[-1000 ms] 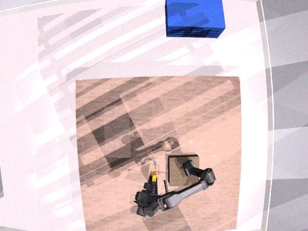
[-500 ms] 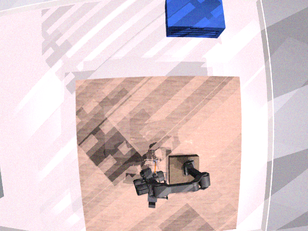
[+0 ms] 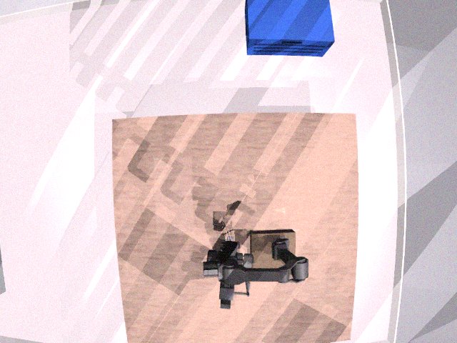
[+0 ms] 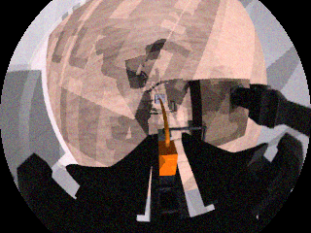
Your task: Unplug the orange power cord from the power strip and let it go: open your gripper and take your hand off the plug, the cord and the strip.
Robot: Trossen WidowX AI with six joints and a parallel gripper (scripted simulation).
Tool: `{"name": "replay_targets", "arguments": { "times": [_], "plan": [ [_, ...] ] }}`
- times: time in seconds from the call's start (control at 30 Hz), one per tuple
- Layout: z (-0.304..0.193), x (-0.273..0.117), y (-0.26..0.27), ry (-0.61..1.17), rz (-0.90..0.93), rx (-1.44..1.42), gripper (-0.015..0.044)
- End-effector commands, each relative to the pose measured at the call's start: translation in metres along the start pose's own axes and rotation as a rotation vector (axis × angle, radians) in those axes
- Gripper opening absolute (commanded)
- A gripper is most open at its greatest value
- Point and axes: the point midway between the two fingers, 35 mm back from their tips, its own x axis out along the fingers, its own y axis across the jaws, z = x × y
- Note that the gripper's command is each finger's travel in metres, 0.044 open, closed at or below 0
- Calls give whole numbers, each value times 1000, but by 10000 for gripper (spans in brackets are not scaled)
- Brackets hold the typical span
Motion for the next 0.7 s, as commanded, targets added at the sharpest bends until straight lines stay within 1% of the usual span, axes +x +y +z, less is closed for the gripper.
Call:
{"name": "replay_targets", "arguments": {
  "times": [0.0, 0.67],
  "plan": [
    [-1, 1, -1, 5, -12, 13, 160],
    [-31, 1, -1, 8, -12, 13, 160]
  ]
}}
